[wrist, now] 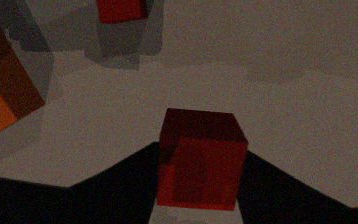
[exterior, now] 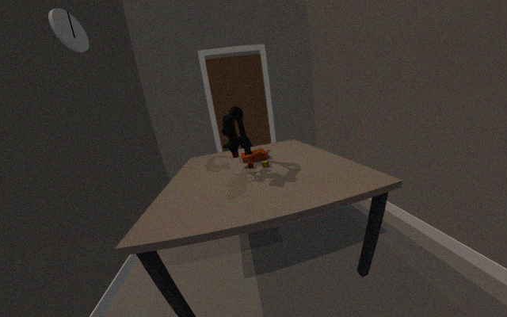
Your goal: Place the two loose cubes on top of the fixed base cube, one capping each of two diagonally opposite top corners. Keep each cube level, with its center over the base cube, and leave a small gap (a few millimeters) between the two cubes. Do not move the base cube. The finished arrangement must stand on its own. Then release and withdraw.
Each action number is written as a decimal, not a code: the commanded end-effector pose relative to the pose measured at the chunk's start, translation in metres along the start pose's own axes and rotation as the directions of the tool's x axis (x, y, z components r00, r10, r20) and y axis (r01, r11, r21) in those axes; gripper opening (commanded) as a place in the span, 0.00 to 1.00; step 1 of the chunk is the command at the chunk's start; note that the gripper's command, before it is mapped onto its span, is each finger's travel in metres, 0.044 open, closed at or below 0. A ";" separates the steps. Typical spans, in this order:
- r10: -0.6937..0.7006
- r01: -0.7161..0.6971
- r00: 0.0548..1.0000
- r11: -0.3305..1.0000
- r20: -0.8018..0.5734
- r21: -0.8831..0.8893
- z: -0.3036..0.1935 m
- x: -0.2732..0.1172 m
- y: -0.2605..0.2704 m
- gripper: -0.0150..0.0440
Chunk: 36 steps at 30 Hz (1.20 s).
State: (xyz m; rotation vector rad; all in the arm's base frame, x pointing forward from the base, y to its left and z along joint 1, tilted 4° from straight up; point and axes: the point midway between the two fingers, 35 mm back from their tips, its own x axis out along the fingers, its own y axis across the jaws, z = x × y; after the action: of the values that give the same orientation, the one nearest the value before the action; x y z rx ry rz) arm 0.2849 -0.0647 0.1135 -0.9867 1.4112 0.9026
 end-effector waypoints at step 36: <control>0.002 -0.013 1.000 0.529 0.014 0.849 0.093 0.014 0.019 0.43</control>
State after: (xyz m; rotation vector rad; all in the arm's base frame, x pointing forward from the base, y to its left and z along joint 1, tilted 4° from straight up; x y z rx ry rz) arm 0.3006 0.0210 0.0954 -0.2467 1.5758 0.1514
